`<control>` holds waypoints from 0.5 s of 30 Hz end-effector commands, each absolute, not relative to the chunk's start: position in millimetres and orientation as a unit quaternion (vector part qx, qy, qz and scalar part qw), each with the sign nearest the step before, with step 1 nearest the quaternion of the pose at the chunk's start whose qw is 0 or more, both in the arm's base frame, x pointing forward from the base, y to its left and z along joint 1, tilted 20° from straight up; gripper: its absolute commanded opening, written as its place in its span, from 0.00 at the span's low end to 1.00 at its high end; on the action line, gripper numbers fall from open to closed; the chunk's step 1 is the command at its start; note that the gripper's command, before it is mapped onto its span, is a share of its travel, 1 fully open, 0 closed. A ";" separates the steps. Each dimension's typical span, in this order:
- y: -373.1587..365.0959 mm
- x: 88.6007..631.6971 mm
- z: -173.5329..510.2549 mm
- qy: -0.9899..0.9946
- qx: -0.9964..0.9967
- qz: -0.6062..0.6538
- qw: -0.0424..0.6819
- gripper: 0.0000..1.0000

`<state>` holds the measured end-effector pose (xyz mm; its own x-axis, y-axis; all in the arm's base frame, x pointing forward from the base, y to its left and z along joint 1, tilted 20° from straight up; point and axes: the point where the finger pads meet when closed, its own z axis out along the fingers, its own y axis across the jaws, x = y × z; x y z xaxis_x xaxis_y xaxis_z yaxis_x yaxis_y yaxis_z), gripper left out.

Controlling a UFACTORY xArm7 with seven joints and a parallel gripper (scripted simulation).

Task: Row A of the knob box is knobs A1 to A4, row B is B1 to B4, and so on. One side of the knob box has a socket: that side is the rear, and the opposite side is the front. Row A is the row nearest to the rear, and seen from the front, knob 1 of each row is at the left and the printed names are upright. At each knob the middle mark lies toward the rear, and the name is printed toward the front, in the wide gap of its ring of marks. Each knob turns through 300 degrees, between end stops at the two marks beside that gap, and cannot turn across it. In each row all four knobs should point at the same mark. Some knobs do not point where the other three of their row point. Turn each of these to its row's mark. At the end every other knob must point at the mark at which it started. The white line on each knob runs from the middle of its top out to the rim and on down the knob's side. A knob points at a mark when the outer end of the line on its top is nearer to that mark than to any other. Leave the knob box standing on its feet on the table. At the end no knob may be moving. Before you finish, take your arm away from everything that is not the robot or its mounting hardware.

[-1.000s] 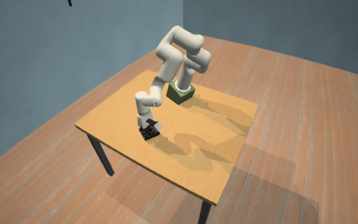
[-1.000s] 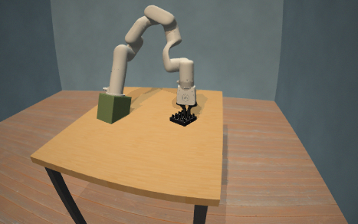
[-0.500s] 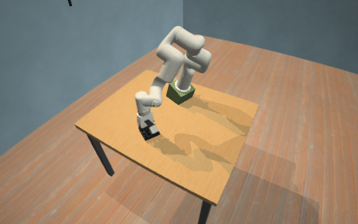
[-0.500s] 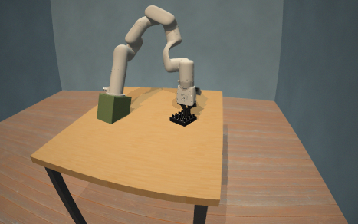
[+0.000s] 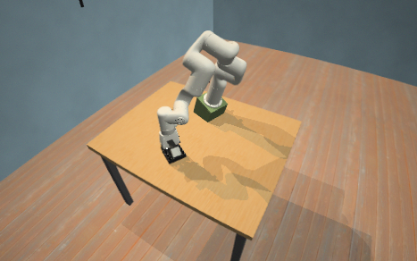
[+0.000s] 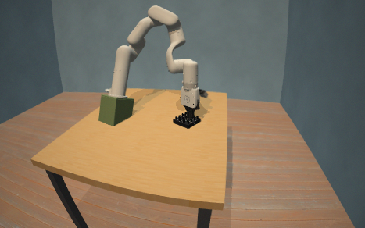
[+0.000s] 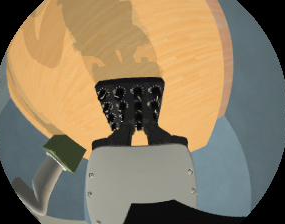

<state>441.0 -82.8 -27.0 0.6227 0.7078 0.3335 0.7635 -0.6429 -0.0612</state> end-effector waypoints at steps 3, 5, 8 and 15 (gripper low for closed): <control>-84.0 442.1 -25.9 -0.402 -0.899 -0.141 0.099 0.08; -84.0 442.1 -25.9 -0.398 -0.901 -0.140 0.099 0.08; -84.0 442.1 -25.9 -0.394 -0.903 -0.140 0.100 0.08; -84.0 442.1 -25.9 -0.391 -0.904 -0.140 0.101 0.08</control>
